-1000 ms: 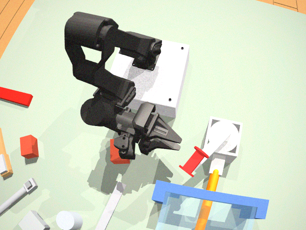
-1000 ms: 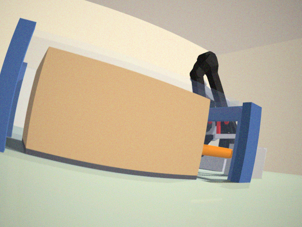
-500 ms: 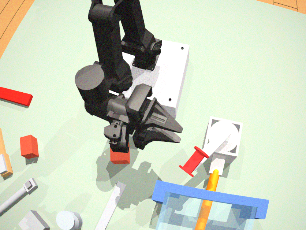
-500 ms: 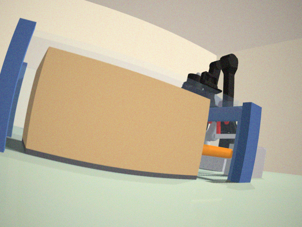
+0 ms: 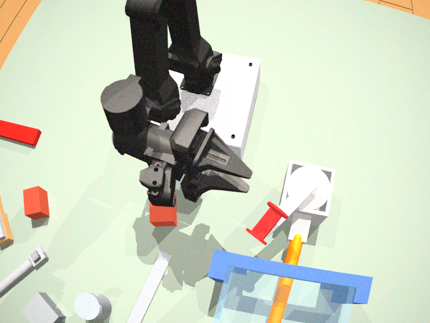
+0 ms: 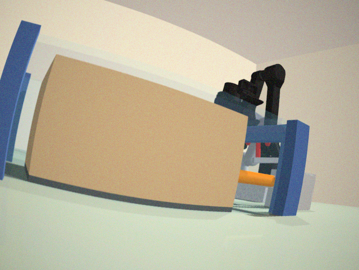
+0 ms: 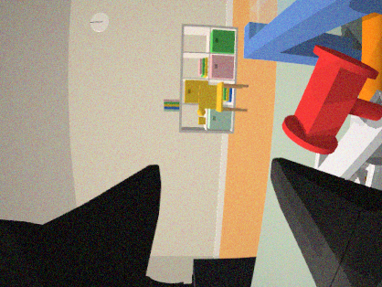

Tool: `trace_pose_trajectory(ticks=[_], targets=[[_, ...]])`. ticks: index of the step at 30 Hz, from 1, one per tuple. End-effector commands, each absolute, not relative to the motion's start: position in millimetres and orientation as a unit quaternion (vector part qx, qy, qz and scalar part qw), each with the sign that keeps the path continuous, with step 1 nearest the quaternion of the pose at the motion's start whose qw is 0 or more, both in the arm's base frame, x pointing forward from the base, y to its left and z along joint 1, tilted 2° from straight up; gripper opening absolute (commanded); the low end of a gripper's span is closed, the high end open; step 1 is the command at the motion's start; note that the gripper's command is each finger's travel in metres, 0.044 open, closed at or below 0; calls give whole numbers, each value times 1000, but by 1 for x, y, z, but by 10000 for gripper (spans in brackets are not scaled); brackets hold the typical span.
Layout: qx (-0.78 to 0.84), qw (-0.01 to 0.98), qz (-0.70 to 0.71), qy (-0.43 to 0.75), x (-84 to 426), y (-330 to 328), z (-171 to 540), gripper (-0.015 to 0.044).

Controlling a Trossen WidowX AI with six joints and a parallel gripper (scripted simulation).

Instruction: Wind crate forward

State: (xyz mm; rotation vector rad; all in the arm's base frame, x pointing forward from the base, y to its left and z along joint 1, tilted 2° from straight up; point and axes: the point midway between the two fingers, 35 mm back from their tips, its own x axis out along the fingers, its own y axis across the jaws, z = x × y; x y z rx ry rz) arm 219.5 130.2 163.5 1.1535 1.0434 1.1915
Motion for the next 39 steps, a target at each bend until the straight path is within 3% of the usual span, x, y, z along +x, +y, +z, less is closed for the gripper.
trace_pose_trajectory(ticks=[1, 6, 14, 20, 25, 32, 39], targets=[[488, 558, 506, 441, 220, 130, 163, 240], [488, 558, 506, 441, 220, 130, 163, 240], [403, 674, 522, 333, 293, 161, 176, 440], [240, 771, 515, 288, 333, 202, 174, 440], [39, 803, 523, 283, 337, 238, 166, 440], [-185, 768, 547, 276, 321, 264, 165, 440], [-396, 662, 582, 258, 292, 273, 169, 440]])
